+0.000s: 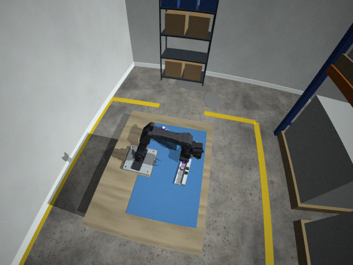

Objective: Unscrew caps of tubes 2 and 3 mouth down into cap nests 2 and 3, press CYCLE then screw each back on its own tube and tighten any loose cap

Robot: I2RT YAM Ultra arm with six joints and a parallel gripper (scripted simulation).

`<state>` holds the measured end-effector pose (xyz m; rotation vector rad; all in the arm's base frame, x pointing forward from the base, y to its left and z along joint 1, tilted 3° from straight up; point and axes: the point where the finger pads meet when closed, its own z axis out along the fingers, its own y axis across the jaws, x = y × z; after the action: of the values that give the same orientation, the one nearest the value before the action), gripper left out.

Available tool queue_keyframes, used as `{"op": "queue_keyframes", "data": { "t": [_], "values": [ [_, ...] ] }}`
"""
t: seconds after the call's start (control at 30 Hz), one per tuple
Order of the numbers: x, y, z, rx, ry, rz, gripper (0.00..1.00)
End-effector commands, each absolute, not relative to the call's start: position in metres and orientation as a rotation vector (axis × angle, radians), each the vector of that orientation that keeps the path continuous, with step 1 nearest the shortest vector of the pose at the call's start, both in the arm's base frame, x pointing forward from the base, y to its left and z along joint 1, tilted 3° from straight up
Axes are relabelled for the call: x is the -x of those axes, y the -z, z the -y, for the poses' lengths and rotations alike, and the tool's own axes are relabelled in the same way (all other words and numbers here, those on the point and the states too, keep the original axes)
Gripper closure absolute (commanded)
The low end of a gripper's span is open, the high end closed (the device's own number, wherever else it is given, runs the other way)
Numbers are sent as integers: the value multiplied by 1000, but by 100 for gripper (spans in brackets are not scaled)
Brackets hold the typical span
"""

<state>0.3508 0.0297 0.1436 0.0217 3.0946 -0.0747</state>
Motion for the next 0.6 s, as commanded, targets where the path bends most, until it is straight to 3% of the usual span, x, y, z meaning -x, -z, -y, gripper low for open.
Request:
{"op": "queue_keyframes", "data": {
  "t": [0.0, 0.13, 0.3, 0.57],
  "values": [
    [-349, -148, -30, -23, 74, -3094, 53],
    [-349, -148, -30, -23, 74, -3094, 53],
    [-326, -145, -65, -633, 58, -3023, 51],
    [-312, -144, -86, -1031, 45, -2906, 51]
  ]
}}
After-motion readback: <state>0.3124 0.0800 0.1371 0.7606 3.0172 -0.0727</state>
